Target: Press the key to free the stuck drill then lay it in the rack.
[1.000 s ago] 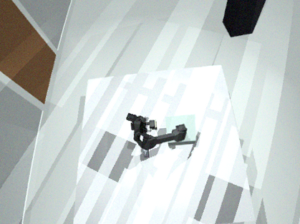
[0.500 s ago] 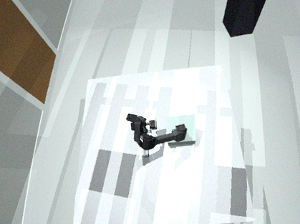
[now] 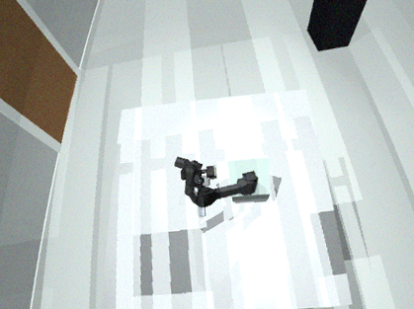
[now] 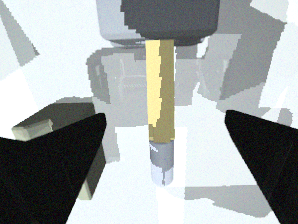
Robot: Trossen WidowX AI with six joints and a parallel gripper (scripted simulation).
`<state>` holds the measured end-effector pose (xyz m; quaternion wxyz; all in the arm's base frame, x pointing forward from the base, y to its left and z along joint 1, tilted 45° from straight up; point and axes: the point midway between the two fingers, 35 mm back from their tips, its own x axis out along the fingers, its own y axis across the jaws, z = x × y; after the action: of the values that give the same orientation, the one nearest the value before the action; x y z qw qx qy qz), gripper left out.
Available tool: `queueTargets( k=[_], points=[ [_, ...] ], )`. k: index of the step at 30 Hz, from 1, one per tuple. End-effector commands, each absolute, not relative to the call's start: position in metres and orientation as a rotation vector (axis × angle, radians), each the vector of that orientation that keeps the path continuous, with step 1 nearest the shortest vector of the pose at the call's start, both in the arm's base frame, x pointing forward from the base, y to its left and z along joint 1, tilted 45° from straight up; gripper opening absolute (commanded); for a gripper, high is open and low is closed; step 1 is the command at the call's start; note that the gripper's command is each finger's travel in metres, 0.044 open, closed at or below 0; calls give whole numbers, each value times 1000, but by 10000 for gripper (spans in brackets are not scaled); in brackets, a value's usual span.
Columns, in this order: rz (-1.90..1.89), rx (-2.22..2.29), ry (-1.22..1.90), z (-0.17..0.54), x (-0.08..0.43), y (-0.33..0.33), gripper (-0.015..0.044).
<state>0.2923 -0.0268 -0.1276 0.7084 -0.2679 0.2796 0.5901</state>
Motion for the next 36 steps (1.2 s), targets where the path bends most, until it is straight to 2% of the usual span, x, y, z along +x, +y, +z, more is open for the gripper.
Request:
queueTargets(
  k=[1,4,19,26,36],
  points=[
    [1312,-586,620,-127,291,-24,440],
    [1312,-586,620,-127,290,-24,440],
    [1310,-595,621,-128,292,-26,46],
    [1310,-595,621,-128,292,-26,0],
    [1312,-586,620,-126,289,-27,0]
  ],
)
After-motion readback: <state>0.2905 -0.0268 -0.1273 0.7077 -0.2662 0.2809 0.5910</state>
